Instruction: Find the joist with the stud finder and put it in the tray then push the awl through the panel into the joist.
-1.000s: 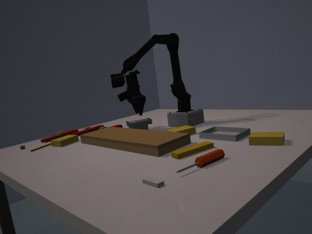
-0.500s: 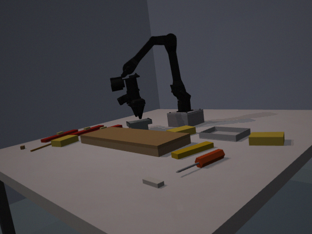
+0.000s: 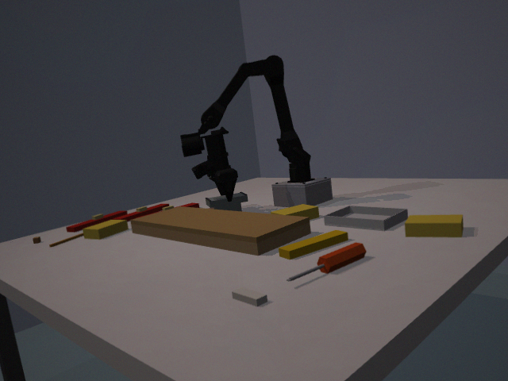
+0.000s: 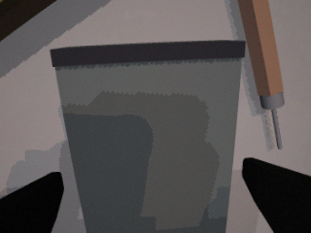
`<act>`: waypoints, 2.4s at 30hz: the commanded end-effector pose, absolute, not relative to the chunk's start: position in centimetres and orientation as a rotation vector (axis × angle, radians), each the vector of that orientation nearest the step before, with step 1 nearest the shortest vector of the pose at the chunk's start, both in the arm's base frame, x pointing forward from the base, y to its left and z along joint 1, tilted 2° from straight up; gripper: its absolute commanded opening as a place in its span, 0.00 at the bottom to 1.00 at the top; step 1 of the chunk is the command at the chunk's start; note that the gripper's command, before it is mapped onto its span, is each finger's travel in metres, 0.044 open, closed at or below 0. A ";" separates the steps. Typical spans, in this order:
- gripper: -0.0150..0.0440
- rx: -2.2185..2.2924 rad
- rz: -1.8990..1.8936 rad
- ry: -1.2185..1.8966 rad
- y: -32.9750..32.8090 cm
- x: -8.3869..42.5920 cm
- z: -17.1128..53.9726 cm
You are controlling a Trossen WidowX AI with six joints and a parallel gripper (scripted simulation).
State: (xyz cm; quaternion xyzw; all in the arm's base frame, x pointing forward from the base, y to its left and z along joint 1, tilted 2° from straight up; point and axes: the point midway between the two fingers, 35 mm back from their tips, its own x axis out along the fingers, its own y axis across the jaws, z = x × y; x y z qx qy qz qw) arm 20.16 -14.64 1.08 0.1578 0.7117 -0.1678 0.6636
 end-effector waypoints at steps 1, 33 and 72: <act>1.00 0.358 -0.373 1.613 -14.5 20.0 0.3; 0.25 0.358 -0.373 1.613 -14.5 20.1 2.9; 0.25 0.288 -0.455 1.649 -17.7 18.3 3.6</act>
